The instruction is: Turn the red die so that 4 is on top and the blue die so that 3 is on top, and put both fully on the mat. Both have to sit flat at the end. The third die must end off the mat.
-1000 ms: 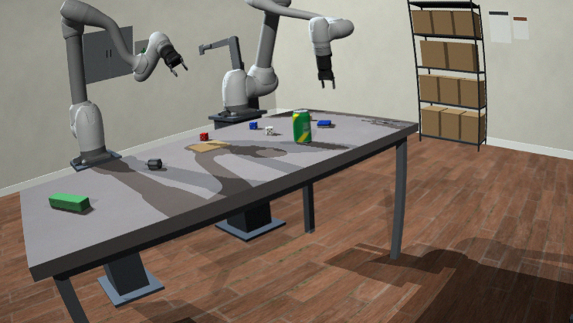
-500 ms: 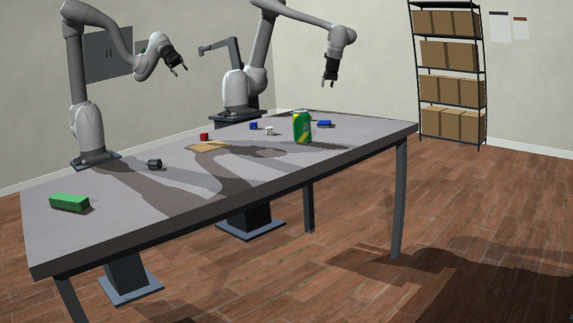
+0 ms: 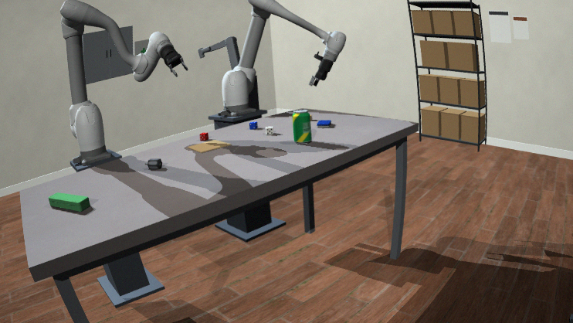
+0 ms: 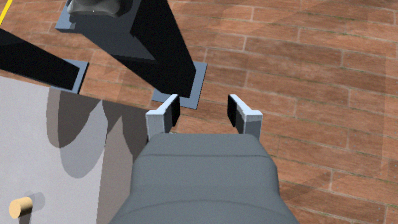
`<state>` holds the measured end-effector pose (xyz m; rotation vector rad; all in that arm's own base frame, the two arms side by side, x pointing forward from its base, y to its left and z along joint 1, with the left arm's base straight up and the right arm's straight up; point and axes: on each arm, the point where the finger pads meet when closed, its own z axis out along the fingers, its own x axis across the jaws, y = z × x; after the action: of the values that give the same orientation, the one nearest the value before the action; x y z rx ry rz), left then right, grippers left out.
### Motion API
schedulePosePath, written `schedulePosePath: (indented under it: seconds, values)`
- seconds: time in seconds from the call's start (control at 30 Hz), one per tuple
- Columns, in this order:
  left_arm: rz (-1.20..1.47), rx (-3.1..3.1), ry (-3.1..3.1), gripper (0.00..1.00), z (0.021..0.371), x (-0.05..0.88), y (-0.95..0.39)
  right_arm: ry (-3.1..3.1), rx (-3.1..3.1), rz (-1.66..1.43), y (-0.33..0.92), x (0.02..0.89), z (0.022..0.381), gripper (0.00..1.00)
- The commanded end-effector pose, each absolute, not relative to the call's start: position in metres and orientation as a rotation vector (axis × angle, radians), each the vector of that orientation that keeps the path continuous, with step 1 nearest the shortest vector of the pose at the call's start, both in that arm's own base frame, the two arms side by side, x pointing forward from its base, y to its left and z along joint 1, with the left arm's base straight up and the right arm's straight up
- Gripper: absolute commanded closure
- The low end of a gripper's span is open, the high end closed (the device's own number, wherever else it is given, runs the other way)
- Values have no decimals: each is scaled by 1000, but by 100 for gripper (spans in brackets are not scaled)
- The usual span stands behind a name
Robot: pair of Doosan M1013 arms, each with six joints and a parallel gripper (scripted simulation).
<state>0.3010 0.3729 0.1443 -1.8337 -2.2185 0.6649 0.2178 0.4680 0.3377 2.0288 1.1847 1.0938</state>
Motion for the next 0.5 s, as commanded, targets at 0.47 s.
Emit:
schedulePosePath:
  seconds: [0.47]
  values:
    - [944, -867, -2749, 0, 149, 88, 382, 1184, 2029, 1094, 468, 218, 338, 0]
